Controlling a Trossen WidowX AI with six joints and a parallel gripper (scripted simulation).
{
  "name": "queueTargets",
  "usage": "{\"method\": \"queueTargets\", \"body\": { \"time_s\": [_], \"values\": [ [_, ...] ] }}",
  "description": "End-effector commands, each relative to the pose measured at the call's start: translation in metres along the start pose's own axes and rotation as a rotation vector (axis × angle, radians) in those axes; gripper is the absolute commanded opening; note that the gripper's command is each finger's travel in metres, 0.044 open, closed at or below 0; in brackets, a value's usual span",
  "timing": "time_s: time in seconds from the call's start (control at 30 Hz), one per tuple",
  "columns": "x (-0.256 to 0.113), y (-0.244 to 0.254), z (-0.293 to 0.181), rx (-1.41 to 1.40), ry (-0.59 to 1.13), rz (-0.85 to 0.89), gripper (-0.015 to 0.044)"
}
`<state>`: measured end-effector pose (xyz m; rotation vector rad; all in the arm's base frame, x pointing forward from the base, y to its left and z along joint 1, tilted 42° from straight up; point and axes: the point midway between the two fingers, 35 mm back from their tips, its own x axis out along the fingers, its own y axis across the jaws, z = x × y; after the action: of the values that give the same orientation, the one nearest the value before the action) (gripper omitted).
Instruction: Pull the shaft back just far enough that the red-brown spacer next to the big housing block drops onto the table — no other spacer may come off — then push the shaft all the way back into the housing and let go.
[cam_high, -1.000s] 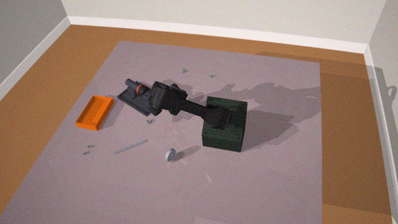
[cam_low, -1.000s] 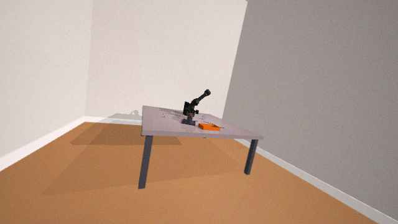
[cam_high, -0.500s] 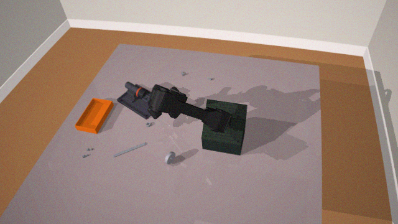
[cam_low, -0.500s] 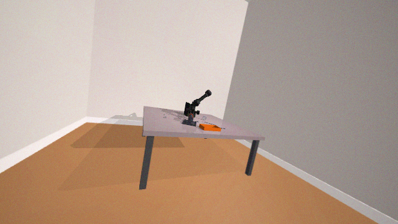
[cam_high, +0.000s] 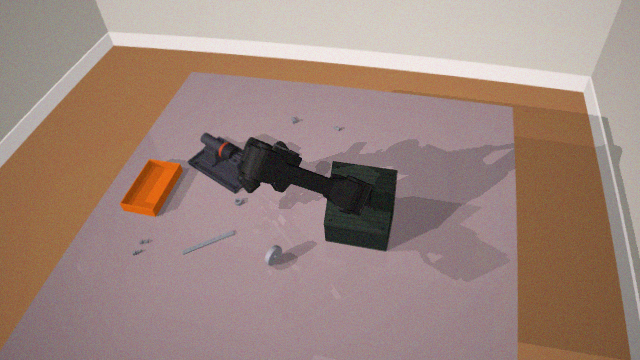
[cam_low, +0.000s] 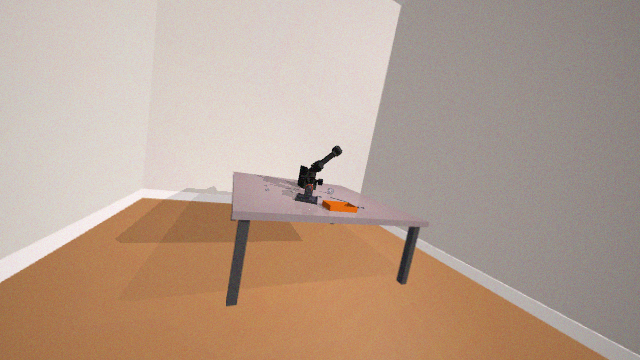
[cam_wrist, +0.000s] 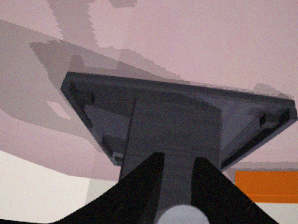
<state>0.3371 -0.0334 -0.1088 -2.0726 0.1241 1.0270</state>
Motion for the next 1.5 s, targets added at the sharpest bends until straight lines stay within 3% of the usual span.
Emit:
{"method": "queueTargets", "body": {
  "time_s": [0.0,1.47],
  "values": [
    [-0.0008,-0.0004,0.0009,0.005,-0.001,-0.003,0.0000],
    [-0.0034,-0.0004,0.0035,0.005,-0.002,-0.003,0.0000]
  ]
}}
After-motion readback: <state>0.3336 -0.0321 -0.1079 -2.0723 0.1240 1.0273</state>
